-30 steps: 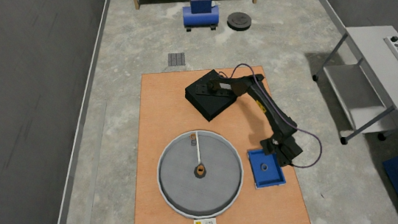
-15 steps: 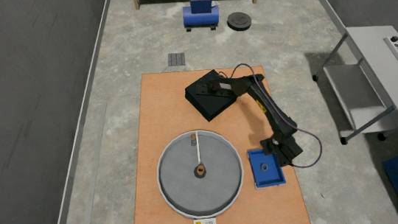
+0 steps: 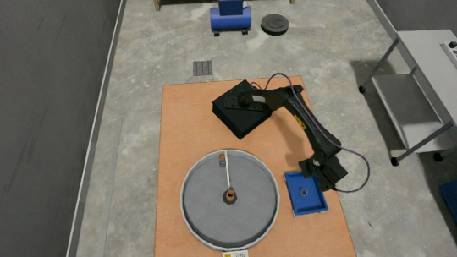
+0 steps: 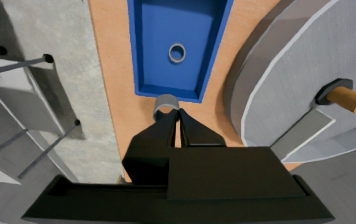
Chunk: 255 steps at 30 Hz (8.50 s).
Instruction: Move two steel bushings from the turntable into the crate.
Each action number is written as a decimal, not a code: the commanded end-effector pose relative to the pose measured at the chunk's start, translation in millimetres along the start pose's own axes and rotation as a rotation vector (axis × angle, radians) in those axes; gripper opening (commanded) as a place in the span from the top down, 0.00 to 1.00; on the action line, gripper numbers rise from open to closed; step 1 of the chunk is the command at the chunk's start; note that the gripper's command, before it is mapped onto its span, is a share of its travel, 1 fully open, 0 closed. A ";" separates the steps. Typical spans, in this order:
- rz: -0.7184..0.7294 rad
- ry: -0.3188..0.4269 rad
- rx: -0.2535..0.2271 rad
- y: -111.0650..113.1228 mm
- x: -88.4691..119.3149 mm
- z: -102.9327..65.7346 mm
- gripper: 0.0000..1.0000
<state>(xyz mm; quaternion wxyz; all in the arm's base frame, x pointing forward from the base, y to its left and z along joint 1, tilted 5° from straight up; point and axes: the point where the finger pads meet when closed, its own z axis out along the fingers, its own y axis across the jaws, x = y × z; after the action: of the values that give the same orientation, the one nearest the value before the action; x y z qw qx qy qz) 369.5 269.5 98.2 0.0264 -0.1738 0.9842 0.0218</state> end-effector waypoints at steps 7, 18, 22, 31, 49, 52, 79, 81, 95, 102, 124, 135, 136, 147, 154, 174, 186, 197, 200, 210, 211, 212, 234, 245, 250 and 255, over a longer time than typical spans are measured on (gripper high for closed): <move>0.001 -0.062 -0.003 3.5 -11.2 -11.6 1.00; -0.003 -0.004 0.013 2.7 -0.6 51.5 1.00; -0.003 -0.004 0.013 2.7 -0.2 74.4 1.00; -0.005 -0.041 0.002 4.5 -5.3 72.2 1.00; -0.005 -0.039 0.002 4.4 -4.9 72.2 1.00; -0.005 -0.039 0.002 4.4 -4.9 72.2 1.00; 0.000 -0.080 -0.009 6.1 -14.4 64.1 1.00; 0.000 -0.076 -0.008 5.8 -13.5 64.1 1.00; 0.000 -0.074 -0.007 5.6 -12.9 64.2 1.00; 0.000 -0.074 -0.007 5.6 -12.9 64.2 1.00; 0.003 -0.060 -0.002 0.4 -16.0 68.9 1.00; 0.003 -0.060 -0.002 0.4 -16.0 68.9 1.00; 0.003 -0.060 -0.002 0.4 -16.0 68.9 1.00; 0.003 -0.060 -0.002 0.4 -16.0 68.9 1.00; 0.003 -0.060 -0.002 0.4 -16.0 69.0 1.00; 0.004 -0.006 0.014 -5.5 -3.6 107.4 1.00; 0.005 -0.009 0.013 -6.6 -5.8 123.6 1.00; 0.005 -0.035 0.006 -5.0 -12.0 118.6 1.00; 0.005 -0.035 0.006 -5.0 -11.8 118.9 1.00; 0.005 -0.031 0.007 -5.2 -11.0 119.0 1.00; 0.005 -0.031 0.007 -5.2 -11.0 119.0 1.00; 0.005 -0.031 0.007 -5.2 -11.0 119.0 1.00; 0.005 -0.030 0.007 -5.5 -10.2 119.5 1.00; 0.005 -0.073 -0.005 -4.4 -16.9 110.2 1.00; 0.005 -0.073 -0.005 -4.5 -16.8 110.0 1.00; 0.005 -0.069 -0.003 -4.7 -15.9 110.1 1.00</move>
<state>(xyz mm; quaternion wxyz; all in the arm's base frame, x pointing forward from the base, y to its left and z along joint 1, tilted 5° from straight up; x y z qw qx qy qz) 373.6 275.8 -33.6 0.0261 -0.1750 0.9840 0.0215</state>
